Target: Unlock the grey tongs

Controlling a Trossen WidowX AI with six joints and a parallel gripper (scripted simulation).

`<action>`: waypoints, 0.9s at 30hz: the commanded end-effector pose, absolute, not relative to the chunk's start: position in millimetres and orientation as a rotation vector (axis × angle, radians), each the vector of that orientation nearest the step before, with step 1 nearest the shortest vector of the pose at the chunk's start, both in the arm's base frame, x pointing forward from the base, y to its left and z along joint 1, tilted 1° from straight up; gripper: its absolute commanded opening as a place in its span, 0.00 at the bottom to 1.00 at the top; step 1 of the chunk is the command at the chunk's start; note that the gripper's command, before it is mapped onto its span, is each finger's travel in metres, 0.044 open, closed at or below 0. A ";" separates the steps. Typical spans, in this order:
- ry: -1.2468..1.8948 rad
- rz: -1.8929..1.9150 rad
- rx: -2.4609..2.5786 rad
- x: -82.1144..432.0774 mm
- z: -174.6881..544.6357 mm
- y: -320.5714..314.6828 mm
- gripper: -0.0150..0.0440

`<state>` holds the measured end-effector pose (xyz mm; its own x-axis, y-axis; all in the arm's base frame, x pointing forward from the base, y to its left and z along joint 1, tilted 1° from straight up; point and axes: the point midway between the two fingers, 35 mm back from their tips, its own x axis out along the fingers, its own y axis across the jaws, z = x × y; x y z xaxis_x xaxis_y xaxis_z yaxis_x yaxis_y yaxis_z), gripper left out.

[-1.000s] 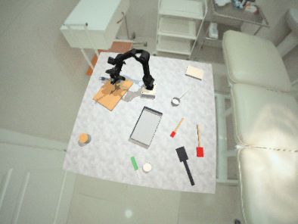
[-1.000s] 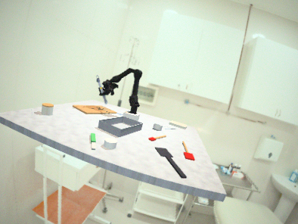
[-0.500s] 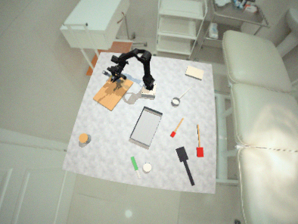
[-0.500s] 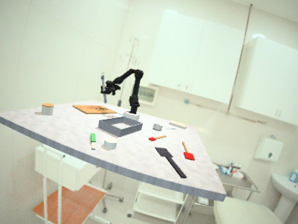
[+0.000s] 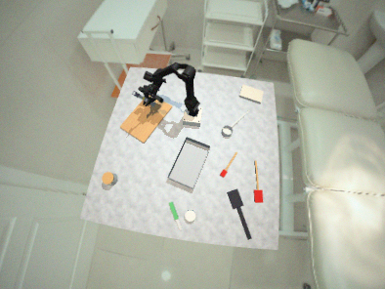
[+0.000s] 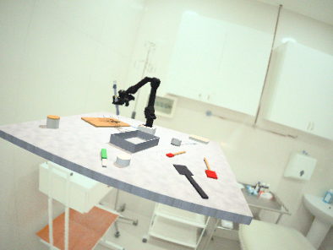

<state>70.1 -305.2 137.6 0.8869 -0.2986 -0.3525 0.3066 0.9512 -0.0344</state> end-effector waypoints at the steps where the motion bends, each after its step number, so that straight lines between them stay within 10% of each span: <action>1: 0.351 -0.312 0.011 70.7 139.9 -305.4 0.00; 27: 0.722 -0.245 0.178 91.5 113.3 -313.0 0.00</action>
